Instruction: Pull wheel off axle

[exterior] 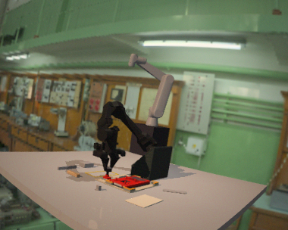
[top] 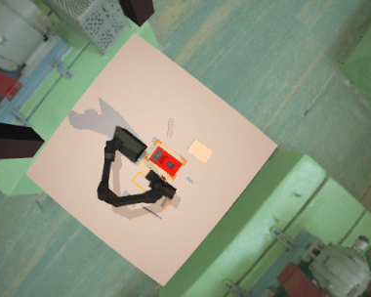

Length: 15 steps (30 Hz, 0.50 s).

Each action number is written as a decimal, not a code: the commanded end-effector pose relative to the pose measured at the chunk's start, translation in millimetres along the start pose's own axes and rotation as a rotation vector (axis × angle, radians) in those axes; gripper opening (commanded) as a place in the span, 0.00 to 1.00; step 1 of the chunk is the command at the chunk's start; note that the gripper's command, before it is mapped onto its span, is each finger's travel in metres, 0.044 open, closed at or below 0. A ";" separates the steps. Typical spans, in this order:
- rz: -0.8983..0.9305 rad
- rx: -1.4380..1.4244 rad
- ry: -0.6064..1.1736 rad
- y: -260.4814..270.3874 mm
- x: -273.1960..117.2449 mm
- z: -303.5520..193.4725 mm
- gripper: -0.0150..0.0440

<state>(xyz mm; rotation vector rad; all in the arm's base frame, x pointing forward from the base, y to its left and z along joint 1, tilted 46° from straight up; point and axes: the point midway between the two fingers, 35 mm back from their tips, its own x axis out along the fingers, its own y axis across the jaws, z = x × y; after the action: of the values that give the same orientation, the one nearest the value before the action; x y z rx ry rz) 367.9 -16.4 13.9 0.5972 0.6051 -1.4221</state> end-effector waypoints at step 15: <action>0.007 -0.002 0.002 0.5 -9.1 -1.2 0.25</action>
<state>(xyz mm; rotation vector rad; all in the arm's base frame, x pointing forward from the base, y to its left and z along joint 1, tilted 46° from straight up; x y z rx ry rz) 367.0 -11.9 17.8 0.5930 0.6066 -1.4183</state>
